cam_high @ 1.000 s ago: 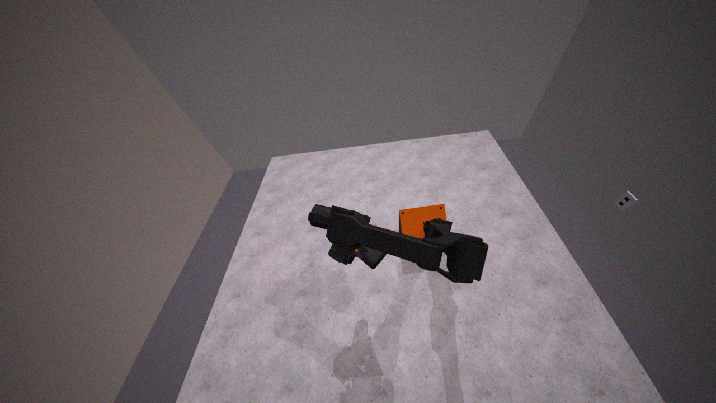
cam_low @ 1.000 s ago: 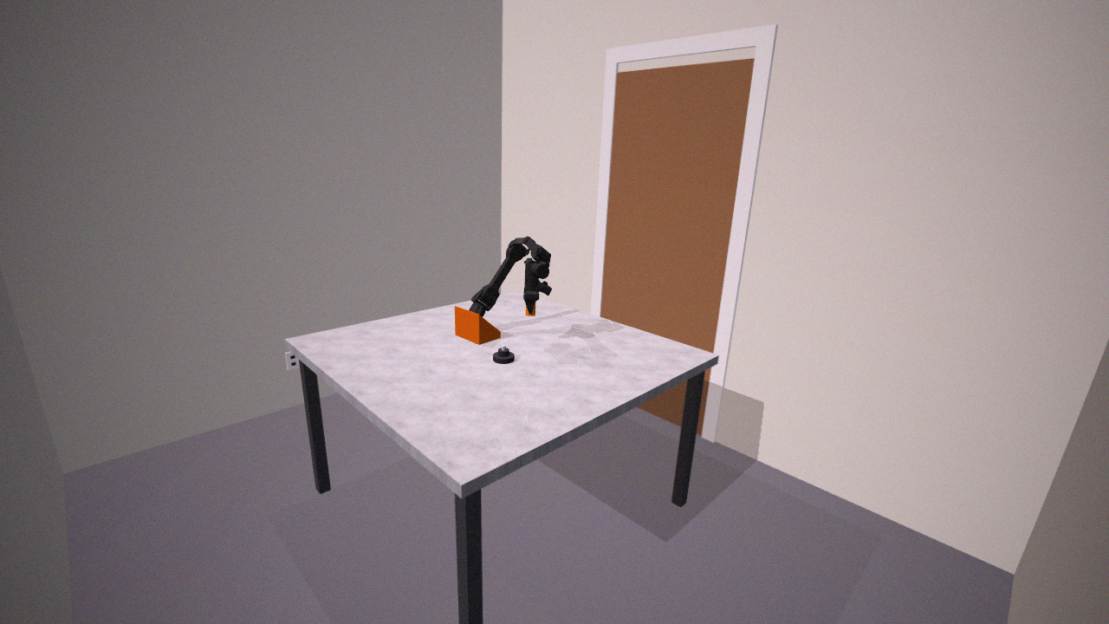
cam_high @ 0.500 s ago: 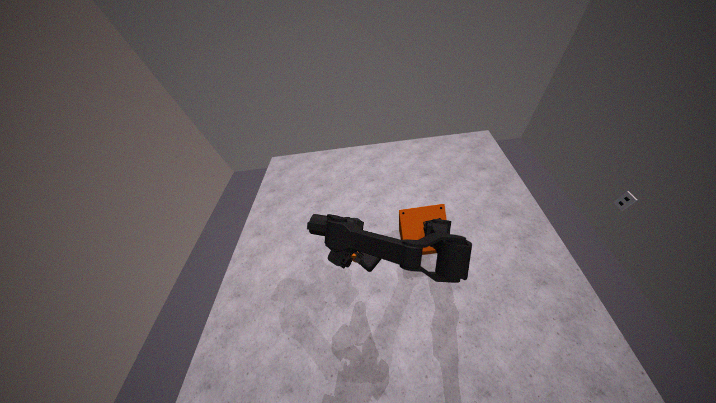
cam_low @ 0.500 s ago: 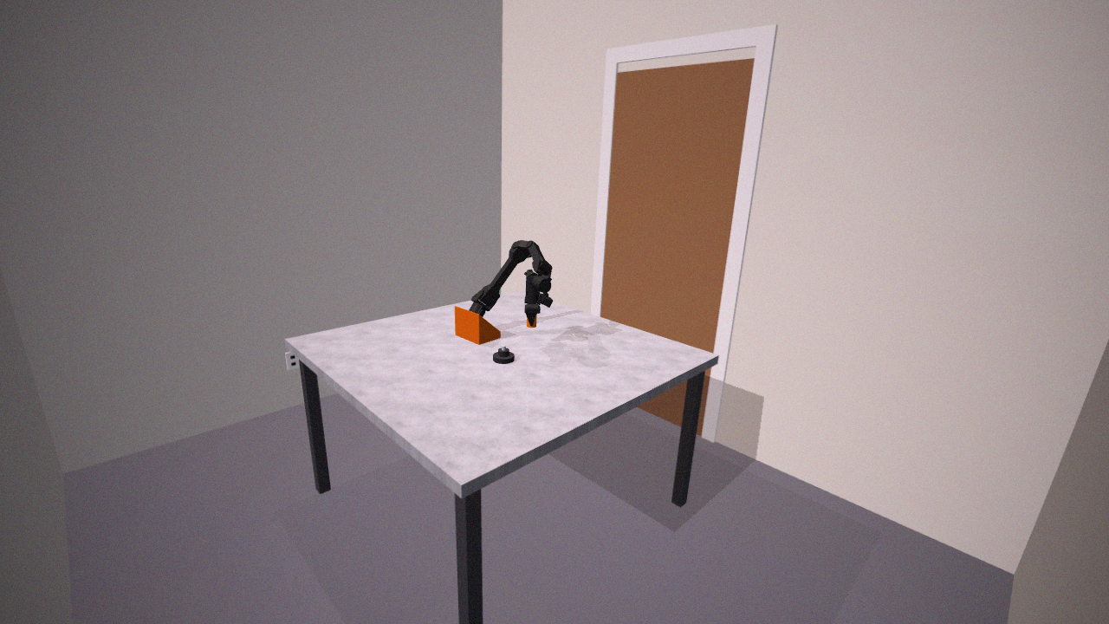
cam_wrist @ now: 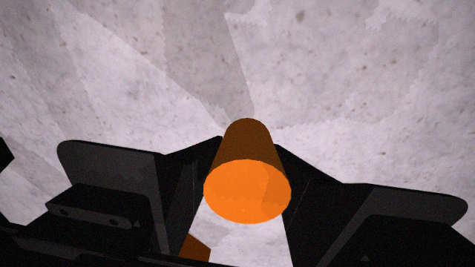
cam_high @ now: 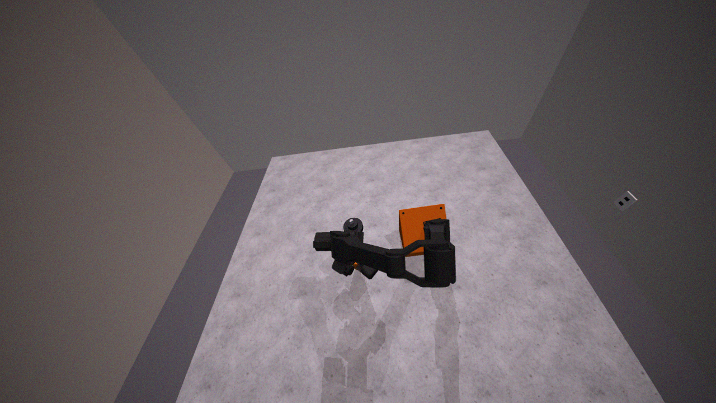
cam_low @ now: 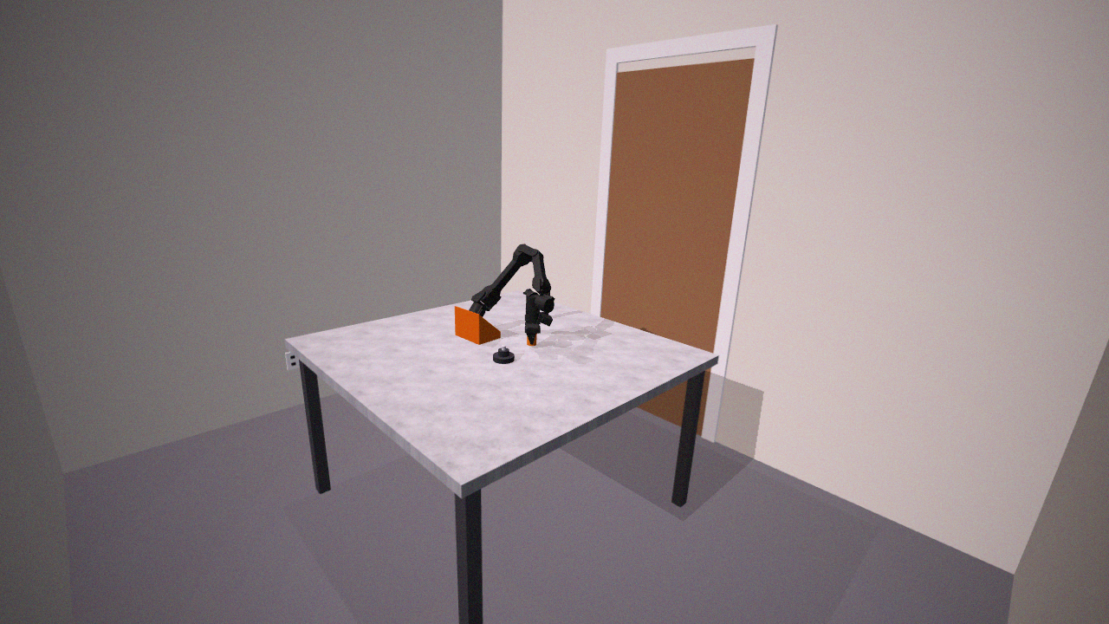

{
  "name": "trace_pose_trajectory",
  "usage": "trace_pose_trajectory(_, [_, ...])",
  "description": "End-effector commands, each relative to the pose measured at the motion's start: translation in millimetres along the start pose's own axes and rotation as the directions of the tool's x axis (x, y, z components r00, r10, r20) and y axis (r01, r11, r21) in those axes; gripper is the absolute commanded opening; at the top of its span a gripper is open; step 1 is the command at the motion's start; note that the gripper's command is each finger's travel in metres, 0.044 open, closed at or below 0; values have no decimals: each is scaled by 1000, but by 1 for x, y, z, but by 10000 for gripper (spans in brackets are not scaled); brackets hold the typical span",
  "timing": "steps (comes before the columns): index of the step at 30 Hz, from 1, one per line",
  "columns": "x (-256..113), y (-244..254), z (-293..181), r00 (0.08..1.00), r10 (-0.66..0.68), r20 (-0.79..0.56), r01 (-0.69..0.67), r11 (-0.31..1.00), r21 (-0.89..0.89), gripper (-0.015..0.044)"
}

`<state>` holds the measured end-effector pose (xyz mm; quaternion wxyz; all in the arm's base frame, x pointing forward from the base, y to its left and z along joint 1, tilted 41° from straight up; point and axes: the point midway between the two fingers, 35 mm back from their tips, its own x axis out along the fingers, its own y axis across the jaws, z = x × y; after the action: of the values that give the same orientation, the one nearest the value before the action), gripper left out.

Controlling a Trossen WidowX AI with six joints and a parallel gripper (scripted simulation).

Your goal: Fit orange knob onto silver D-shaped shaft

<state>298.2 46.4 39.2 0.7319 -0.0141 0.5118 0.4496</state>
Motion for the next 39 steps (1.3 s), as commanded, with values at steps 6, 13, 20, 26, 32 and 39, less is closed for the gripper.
trace_pose_trajectory(6, [16,2,-2,1000,9,7,-9,1000,4,0])
trace_pose_trajectory(13, [16,1,-2,1000,9,1,-9,1000,2,157])
trace_pose_trajectory(20, [16,1,-2,1000,9,1,-9,1000,2,240])
trace_pose_trajectory(26, [16,1,-2,1000,9,1,-9,1000,2,240])
trace_pose_trajectory(32, [16,1,-2,1000,9,1,-9,1000,2,240])
trace_pose_trajectory(39, [-63,-1,-3,1000,6,4,-6,1000,5,424])
